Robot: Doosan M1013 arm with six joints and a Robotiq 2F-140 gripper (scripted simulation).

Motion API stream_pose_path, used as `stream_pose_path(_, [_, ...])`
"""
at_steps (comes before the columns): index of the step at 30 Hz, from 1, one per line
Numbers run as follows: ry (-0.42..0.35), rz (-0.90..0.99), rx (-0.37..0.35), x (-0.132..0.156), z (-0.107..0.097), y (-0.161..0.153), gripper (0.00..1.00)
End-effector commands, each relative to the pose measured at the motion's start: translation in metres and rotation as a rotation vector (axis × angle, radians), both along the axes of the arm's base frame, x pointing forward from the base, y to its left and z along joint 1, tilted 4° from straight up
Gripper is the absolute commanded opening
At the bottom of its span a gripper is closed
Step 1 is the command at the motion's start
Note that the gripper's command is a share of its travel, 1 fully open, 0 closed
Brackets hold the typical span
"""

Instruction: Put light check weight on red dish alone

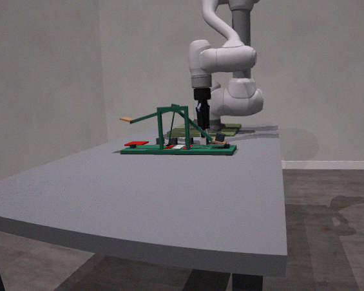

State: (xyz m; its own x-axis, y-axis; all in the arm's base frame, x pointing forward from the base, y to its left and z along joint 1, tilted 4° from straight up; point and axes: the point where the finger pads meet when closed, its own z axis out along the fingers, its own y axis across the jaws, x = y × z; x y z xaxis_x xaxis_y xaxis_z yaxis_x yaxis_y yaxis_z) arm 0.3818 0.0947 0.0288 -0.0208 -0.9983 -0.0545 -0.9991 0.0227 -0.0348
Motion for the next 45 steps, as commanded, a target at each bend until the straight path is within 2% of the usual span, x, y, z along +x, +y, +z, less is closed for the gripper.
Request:
stream_pose_path(1, [0.0,0.0,0.0,0.0,0.0,0.0,0.24])
stream_pose_path(34, [0.0,0.0,0.0,0.0,0.0,0.0,0.24])
stream_pose_path(45, [0.0,0.0,0.0,0.0,0.0,0.0,0.33])
